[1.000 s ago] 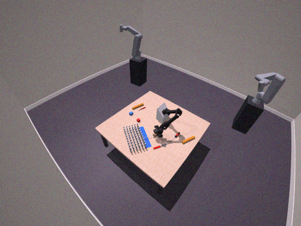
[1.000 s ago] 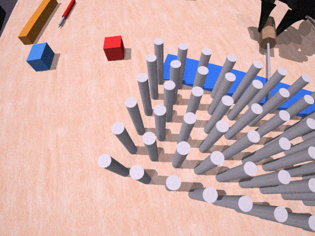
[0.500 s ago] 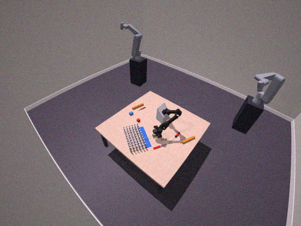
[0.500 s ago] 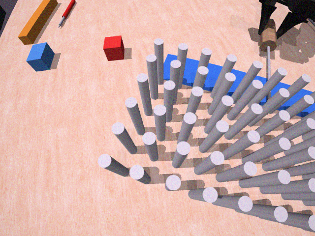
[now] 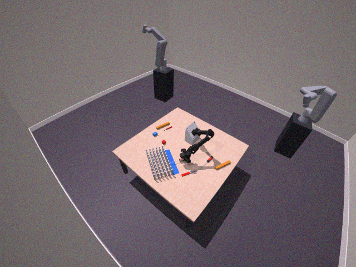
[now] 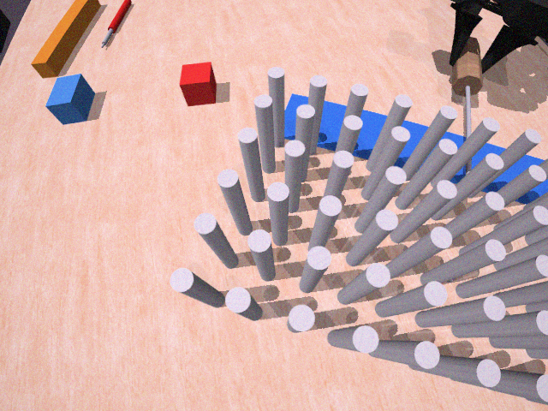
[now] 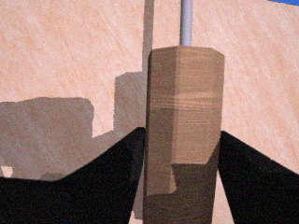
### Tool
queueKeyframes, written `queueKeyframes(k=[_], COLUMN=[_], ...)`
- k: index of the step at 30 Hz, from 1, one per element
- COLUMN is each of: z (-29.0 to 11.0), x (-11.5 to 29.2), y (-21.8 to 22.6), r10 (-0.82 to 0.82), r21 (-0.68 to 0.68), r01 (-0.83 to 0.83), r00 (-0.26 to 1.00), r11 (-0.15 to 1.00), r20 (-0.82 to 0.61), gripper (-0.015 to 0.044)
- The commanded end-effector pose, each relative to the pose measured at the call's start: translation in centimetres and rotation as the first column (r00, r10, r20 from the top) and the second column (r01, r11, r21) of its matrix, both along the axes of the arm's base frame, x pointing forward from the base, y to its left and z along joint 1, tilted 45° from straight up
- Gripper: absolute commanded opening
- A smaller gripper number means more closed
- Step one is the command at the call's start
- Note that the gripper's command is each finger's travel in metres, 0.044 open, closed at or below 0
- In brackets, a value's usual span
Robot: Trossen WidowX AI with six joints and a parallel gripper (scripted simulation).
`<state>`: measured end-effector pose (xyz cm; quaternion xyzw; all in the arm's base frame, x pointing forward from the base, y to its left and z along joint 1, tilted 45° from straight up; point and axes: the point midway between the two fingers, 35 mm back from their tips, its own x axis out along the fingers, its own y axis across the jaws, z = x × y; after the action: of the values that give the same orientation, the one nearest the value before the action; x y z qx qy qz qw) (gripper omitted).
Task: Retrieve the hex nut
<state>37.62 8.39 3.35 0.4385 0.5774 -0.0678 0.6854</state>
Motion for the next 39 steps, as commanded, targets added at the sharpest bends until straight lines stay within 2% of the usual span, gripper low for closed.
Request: queueKeyframes(k=[1,39], z=[0.1,-0.9], x=[0.5,2.7], y=[-0.4,-1.8], r10=[-0.005,-0.005], r21=[-0.001,-0.001], r01=[0.005,0.005], r00=[1.0,1.0], r11=[1.0,1.0], r20=[0.008,0.009], gripper=[0.0,0.0])
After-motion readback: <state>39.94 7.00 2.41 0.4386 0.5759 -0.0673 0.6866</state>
